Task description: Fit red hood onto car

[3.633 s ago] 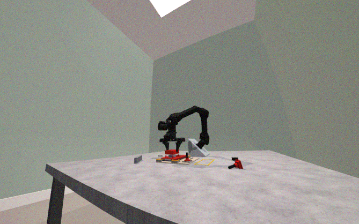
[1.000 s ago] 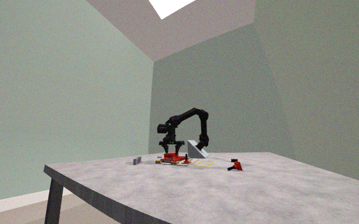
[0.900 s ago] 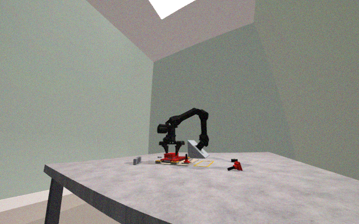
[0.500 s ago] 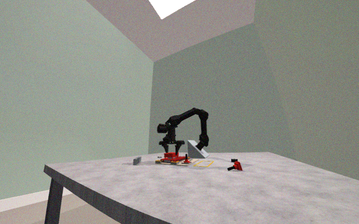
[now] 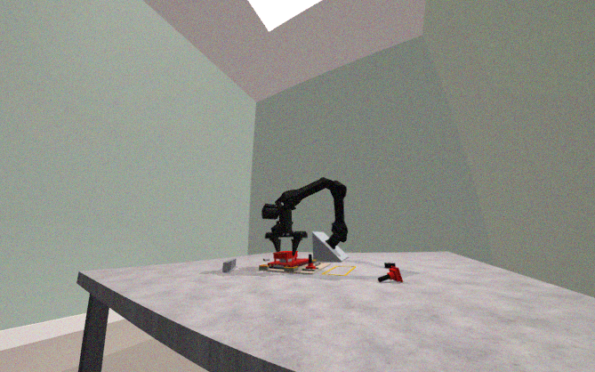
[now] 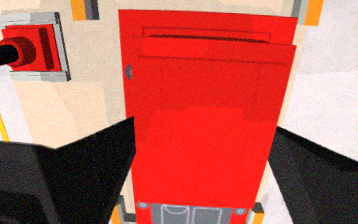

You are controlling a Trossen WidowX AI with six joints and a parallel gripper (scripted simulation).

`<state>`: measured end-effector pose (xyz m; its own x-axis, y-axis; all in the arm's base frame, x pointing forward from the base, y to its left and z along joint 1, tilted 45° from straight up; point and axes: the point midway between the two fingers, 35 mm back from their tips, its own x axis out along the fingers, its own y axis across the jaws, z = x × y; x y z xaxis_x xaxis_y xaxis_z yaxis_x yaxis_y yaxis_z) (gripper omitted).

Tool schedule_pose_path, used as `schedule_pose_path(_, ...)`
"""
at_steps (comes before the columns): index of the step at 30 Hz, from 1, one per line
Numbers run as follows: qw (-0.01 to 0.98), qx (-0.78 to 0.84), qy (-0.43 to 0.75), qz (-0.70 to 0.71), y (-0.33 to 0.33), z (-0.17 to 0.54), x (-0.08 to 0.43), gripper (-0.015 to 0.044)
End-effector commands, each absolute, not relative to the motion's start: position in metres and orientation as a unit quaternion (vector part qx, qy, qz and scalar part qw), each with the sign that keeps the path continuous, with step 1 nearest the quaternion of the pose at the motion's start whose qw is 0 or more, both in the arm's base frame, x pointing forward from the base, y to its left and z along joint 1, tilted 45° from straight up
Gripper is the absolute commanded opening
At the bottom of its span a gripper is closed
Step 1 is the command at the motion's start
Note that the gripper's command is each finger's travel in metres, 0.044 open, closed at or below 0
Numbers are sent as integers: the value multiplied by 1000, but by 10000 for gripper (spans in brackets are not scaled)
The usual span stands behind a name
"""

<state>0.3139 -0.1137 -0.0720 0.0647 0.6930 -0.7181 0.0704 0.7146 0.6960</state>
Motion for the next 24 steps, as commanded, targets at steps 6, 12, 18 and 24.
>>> schedule_pose_path(6,669,293,642,234,-112,-74,315,0)
schedule_pose_path(12,669,293,642,234,-110,-76,315,0)
schedule_pose_path(18,669,293,642,234,-109,-78,315,0)
schedule_pose_path(24,669,293,642,234,-107,-79,315,0)
